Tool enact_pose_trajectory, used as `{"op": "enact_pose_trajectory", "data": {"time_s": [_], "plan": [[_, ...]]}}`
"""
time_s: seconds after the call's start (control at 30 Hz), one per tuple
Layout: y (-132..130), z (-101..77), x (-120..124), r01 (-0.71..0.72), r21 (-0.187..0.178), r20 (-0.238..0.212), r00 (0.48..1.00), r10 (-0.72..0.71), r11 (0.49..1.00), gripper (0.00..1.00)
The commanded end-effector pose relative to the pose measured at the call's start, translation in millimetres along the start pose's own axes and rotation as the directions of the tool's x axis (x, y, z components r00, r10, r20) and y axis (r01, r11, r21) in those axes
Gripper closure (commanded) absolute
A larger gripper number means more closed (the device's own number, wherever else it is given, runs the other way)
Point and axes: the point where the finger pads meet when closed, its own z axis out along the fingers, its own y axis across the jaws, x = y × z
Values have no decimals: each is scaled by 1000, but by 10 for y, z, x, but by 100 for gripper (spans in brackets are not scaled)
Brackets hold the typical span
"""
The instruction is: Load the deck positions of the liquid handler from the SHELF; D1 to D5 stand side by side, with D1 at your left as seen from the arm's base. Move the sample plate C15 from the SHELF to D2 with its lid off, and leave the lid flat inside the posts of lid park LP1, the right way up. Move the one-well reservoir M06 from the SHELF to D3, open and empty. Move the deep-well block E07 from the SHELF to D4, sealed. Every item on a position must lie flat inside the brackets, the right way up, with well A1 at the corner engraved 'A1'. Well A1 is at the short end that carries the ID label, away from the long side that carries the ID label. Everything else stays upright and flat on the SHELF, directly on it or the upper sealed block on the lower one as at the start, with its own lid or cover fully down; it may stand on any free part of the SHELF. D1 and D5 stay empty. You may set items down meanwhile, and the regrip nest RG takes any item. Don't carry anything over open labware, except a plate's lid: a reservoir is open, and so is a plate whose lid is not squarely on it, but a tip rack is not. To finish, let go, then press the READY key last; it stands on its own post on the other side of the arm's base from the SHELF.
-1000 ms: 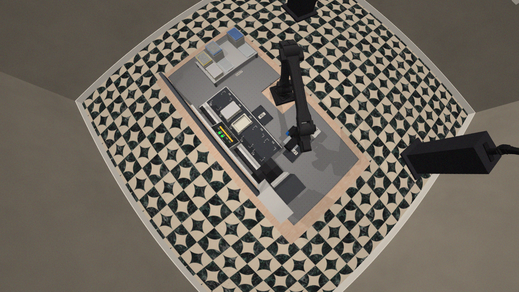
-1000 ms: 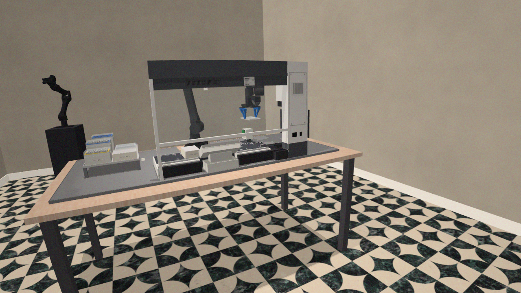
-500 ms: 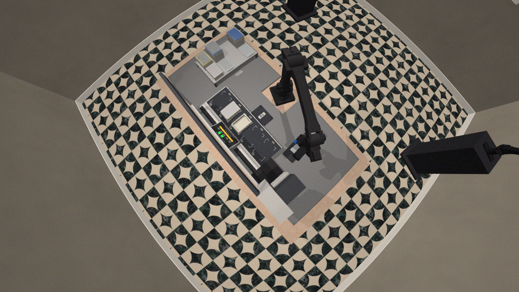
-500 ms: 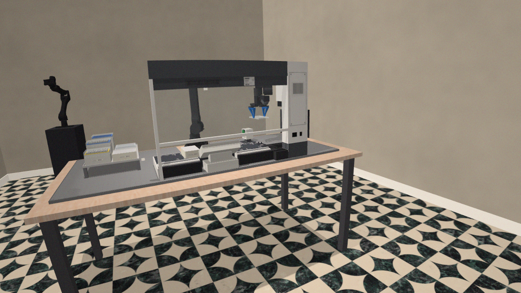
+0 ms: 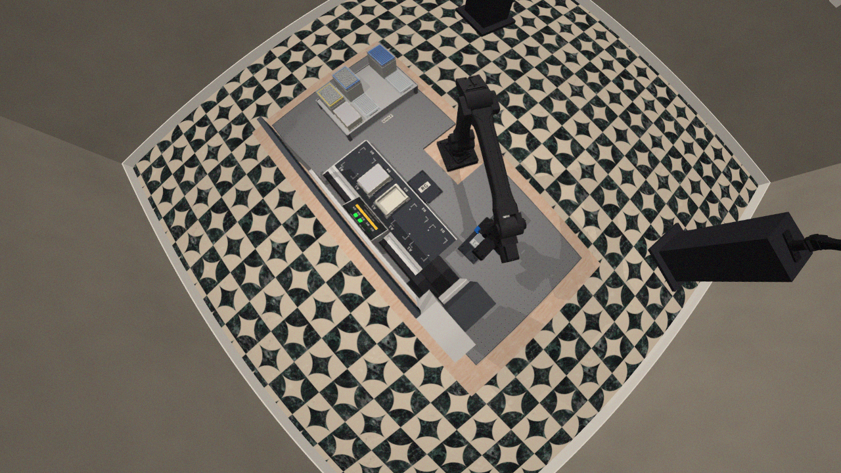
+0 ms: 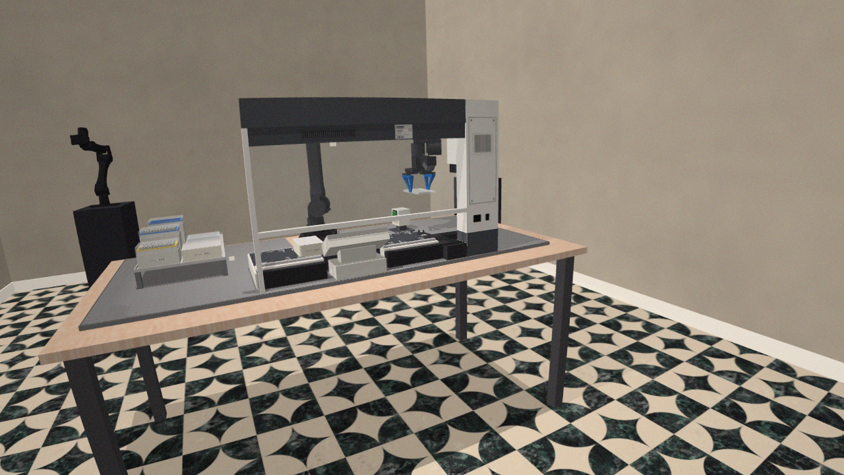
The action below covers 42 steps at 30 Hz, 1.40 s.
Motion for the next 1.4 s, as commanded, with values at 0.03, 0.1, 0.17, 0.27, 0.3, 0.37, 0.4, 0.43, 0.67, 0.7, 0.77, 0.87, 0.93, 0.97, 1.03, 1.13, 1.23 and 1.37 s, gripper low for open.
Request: {"op": "enact_pose_trajectory", "data": {"time_s": [0.03,0.1,0.17,0.27,0.3,0.37,0.4,0.43,0.67,0.7,0.77,0.87,0.93,0.97,1.03,1.13,1.23,1.37], "plan": [[53,-147,-140,-7,-31,25,1000,8,999,100],[58,-152,-147,-8,-32,26,1000,9,999,100],[64,-157,-155,-7,-33,27,1000,8,999,100],[72,-164,-165,-8,-35,28,1000,9,999,100],[75,-167,-169,-8,-35,28,1000,9,999,100],[80,-171,-176,-8,-36,29,1000,9,999,100],[83,-173,-179,-8,-37,29,1000,9,999,100],[86,-176,-183,-8,-37,29,1000,9,999,100],[101,-190,-198,-9,-40,31,999,10,999,100],[103,-195,-201,-9,-41,32,999,10,999,100],[100,-189,-200,-9,-40,31,999,10,999,100],[87,-169,-191,-8,-36,28,1000,9,999,100],[90,-174,-195,-9,-37,29,1000,10,999,100],[91,-177,-197,-9,-37,29,1000,10,999,100],[94,-182,-200,-9,-38,30,999,10,999,100],[97,-187,-203,-9,-39,31,999,10,999,100],[100,-193,-206,-9,-40,31,999,10,999,100],[94,-182,-202,-9,-38,30,1000,10,999,100]]}}
